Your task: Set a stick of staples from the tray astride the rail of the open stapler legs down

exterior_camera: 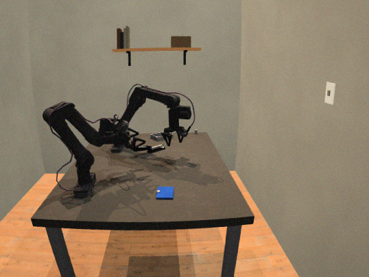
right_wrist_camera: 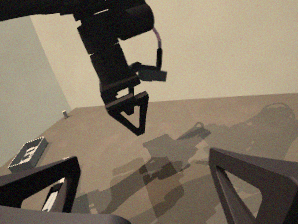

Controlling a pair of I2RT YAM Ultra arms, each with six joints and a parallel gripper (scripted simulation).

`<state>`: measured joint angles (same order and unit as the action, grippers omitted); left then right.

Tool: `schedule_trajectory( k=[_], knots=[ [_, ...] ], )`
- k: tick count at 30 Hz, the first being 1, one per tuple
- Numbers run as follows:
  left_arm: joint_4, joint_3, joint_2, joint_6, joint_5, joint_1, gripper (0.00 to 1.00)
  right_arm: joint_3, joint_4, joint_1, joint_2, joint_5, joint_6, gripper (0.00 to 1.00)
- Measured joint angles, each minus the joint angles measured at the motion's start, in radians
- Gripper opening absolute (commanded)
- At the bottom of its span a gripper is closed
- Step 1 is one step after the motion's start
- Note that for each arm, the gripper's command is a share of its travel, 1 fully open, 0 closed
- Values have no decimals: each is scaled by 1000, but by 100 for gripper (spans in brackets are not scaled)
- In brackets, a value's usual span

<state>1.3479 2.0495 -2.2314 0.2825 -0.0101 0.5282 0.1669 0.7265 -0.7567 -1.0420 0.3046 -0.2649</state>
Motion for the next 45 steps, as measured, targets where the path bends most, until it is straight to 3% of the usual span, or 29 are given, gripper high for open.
schedule_trajectory(
  k=[6, 21, 28, 34, 45],
  knots=[
    [-61, -83, 33, -30, 12, -7, 100, 58, -116, -26, -40, -21, 29, 100],
    [-260, -566, 401, -173, 75, -187, 100, 606, -523, -157, -380, -138, 154, 100],
    [-338, -782, 603, -223, 106, -362, 100, 900, -726, -219, -554, -191, 206, 100],
    [-398, -880, 706, -236, 111, -487, 100, 1100, -867, -249, -644, -222, 239, 100],
    [-514, -1023, 881, -235, 91, -970, 100, 1551, -1125, -340, -871, -290, 308, 100]
  ],
)
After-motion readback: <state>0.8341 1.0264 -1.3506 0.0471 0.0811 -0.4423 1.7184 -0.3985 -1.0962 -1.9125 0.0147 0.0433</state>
